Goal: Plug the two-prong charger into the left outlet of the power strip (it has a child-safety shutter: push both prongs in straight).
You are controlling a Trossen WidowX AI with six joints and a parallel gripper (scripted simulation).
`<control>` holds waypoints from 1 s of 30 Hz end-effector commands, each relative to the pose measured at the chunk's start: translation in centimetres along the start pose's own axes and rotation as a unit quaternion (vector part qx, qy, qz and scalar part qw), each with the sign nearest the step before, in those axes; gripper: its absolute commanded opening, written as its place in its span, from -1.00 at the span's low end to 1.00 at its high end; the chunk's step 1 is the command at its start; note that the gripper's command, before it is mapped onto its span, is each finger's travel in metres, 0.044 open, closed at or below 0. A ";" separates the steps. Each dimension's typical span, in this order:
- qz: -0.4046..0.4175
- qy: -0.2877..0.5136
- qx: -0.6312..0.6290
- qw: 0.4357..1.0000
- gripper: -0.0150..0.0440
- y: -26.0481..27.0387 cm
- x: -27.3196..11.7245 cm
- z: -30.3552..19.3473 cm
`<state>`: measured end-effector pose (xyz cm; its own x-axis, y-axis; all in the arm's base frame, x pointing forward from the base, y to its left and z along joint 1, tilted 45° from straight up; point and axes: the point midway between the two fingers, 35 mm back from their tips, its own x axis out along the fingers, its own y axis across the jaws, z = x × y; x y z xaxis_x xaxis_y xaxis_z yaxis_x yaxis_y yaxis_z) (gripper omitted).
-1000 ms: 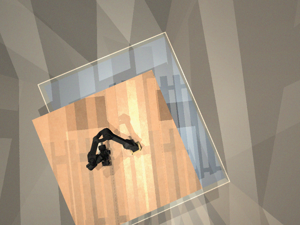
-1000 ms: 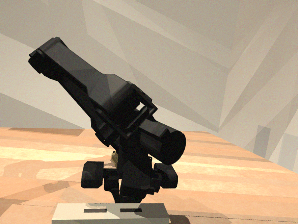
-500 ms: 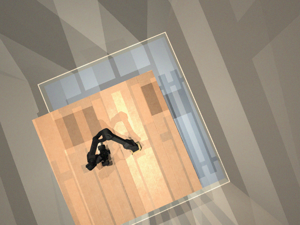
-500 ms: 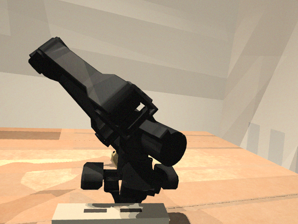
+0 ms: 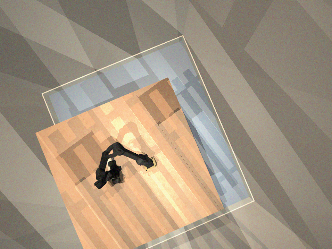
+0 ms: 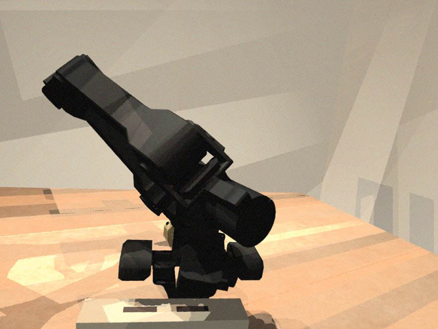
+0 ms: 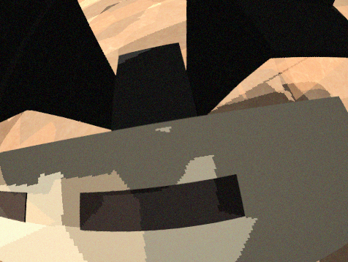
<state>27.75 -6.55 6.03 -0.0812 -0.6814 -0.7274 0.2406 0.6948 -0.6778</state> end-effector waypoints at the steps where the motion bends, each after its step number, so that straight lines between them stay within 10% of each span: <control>1: 0.001 -0.010 0.008 1.000 -0.49 -0.1 -0.1 0.7; 30: 0.001 -0.010 0.008 1.000 -0.49 -0.1 -0.2 0.4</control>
<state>27.76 -6.55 6.09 -0.0771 -0.6798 -0.7294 0.2461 0.6959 -0.6746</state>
